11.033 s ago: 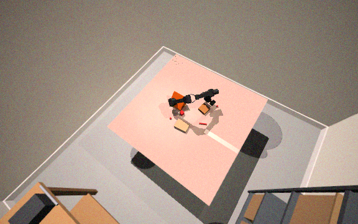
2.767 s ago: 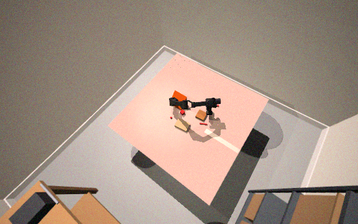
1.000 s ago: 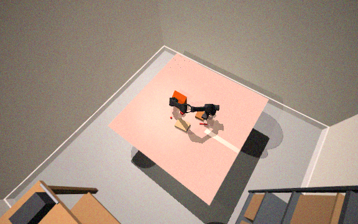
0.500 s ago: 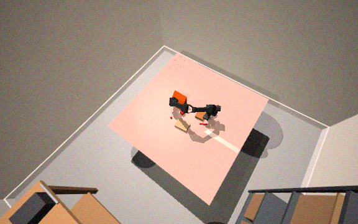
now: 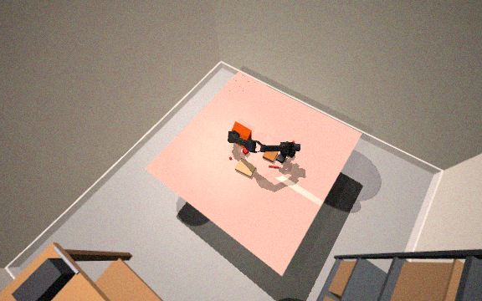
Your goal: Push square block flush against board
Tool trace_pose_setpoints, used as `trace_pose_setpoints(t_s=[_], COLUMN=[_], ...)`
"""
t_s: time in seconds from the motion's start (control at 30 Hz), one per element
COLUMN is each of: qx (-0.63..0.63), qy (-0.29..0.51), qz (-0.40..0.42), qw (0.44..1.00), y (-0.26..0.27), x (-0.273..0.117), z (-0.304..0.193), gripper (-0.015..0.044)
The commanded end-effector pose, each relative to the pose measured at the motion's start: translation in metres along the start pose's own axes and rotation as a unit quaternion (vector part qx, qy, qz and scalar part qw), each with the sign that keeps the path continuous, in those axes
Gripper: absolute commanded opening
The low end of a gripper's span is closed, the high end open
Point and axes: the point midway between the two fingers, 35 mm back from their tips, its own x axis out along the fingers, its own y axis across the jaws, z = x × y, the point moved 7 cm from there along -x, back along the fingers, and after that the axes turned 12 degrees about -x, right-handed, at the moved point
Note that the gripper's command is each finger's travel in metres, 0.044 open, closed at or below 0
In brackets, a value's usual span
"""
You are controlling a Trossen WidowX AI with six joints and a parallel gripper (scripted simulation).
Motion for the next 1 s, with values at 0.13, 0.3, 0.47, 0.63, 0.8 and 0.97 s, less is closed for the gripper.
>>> trace_pose_setpoints(t_s=[0.13,0.3,0.47,0.63,0.8,0.97], qx=[0.000,-0.003,-0.007,-0.017,-0.018,-0.018], qy=[0.000,0.002,-0.009,0.001,0.003,0.003], qz=[0.000,-0.002,-0.004,-0.002,-0.002,-0.003], qw=[1.000,1.000,1.000,1.000,1.000,1.000], y=[-0.001,0.000,0.000,-0.026,-0.030,-0.030], x=[-0.009,-0.053,-0.054,-0.053,-0.052,0.000], z=[0.005,0.005,0.005,-0.024,-0.029,-0.029], gripper=[0.0000,0.0000,0.0000,0.0000,0.0000,0.0000])
